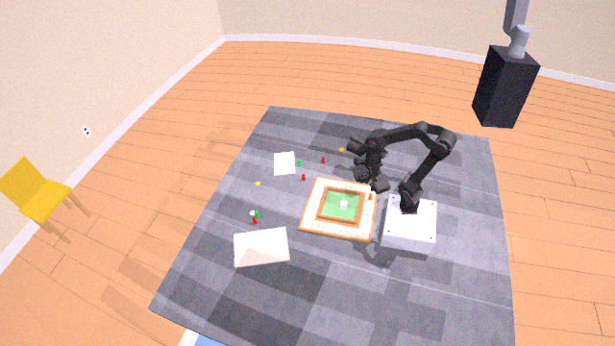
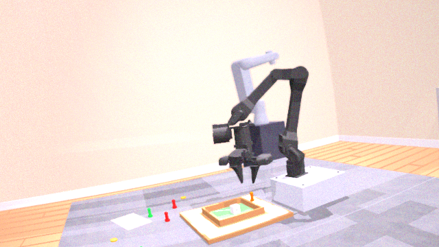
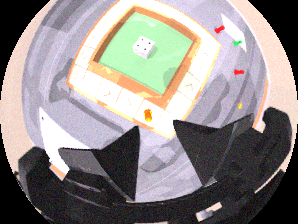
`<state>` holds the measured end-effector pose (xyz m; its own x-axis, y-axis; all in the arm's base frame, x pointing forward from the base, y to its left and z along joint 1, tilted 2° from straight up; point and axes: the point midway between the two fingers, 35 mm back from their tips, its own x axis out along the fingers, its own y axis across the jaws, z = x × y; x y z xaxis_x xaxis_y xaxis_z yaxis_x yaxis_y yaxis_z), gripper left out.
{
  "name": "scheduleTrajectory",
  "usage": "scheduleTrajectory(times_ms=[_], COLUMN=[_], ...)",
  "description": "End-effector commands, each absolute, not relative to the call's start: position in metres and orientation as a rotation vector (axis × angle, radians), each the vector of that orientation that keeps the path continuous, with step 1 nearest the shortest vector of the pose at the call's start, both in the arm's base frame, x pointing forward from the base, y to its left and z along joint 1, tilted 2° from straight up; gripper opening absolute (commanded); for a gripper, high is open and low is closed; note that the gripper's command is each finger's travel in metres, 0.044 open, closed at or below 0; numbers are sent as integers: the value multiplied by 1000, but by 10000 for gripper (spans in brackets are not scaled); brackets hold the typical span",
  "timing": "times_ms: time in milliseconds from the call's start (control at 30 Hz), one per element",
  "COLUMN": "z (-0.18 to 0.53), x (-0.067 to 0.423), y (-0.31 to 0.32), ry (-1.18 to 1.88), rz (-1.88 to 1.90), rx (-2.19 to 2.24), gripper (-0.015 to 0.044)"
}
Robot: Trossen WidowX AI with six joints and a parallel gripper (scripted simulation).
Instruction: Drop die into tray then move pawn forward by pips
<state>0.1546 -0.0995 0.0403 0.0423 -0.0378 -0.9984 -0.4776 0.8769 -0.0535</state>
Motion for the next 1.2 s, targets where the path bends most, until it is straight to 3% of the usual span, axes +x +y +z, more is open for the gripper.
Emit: scheduleTrajectory(times_ms=[0,1167], z=[35,-16], x=[146,148], y=[-97,-97], ry=[1501,1501], rz=[403,403], rx=[-458,-458], gripper=[200,200])
